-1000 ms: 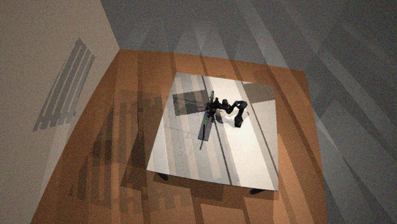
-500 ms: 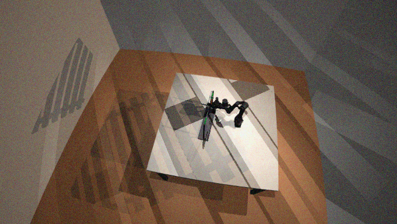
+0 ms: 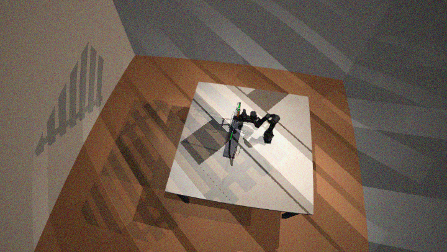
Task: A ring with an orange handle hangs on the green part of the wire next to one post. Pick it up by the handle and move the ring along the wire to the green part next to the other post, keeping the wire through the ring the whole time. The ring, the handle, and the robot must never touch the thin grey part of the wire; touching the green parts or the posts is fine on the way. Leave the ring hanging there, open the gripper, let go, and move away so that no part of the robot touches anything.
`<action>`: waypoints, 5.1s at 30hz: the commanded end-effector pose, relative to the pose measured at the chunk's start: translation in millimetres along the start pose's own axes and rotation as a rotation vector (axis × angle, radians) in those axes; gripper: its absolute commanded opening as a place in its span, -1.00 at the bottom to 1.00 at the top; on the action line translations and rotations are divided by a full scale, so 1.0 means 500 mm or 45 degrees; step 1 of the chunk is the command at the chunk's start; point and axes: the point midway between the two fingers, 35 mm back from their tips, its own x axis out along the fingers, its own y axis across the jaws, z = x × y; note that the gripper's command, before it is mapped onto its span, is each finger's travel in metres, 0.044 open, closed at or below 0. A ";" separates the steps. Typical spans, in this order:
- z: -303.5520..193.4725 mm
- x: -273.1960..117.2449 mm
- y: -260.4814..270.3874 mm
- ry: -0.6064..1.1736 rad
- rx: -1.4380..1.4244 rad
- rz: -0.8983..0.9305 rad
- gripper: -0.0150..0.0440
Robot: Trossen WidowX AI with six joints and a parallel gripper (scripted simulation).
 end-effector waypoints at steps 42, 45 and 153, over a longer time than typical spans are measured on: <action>0.002 0.001 0.072 0.001 0.045 -0.001 -1.00; 0.002 0.001 0.082 0.001 0.064 0.001 -1.00; 0.420 -0.165 0.380 0.514 2.228 0.745 -1.00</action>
